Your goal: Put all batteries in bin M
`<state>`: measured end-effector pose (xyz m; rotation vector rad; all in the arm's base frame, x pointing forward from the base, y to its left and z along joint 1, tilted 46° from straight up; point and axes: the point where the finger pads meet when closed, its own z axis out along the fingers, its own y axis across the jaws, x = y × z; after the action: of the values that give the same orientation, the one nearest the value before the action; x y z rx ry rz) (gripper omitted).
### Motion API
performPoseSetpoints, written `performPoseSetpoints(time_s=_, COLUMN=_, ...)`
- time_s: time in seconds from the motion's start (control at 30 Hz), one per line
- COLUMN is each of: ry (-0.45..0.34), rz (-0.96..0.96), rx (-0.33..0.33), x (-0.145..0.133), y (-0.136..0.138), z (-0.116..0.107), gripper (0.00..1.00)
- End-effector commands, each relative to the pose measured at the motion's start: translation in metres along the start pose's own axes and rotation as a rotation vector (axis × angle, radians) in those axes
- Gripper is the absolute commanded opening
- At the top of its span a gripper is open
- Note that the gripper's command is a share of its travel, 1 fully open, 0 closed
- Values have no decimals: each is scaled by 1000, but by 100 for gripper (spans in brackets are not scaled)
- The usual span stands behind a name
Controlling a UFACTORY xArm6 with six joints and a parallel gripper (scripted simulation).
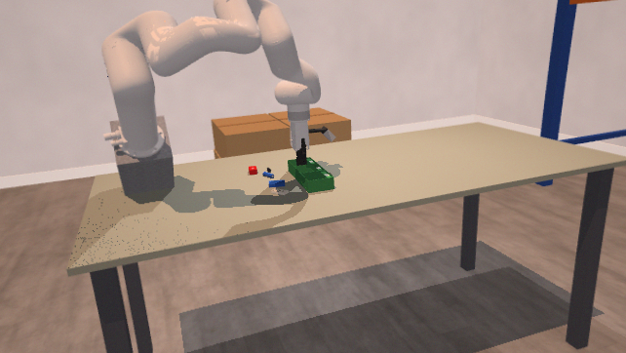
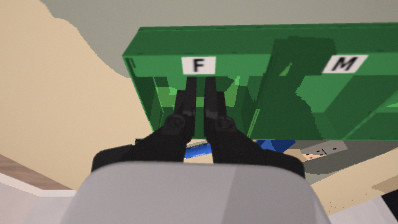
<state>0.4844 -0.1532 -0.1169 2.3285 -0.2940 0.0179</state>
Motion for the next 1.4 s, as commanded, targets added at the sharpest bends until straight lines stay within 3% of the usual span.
performPoseSetpoints(time_s=0.0, ry=3, rz=1, rx=1, x=1, y=0, z=-1, gripper=7)
performPoseSetpoints(time_s=0.87, ry=3, rz=1, rx=1, x=1, y=0, z=-1, gripper=7)
performPoseSetpoints(time_s=1.37, ry=3, rz=1, rx=1, x=1, y=0, z=-19, gripper=7)
